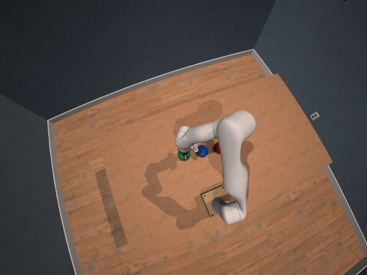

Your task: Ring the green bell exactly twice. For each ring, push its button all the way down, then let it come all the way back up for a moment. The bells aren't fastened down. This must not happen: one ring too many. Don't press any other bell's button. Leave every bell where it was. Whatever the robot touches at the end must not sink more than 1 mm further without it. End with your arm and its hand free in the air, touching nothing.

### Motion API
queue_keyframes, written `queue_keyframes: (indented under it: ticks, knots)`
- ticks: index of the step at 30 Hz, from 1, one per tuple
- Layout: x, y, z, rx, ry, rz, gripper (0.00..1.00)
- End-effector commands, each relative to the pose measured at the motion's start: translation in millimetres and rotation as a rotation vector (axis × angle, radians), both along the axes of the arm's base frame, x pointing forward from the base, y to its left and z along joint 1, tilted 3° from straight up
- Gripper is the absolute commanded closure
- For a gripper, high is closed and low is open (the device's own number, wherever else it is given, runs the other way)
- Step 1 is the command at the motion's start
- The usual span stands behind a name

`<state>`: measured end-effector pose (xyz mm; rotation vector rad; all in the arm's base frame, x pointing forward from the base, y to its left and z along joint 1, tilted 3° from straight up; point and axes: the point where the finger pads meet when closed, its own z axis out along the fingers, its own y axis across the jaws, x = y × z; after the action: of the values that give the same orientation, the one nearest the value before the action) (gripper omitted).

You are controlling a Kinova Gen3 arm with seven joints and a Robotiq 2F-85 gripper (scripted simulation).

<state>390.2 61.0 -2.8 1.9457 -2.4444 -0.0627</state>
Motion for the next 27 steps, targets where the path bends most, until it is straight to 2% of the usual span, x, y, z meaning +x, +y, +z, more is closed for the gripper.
queue_keyframes:
  ticks: [1,27]
  knots:
    - [2.5,0.4,1.6,0.001,-0.005,-0.004,1.00]
    - [1.3,0.3,-3.0,0.001,-0.003,-0.004,1.00]
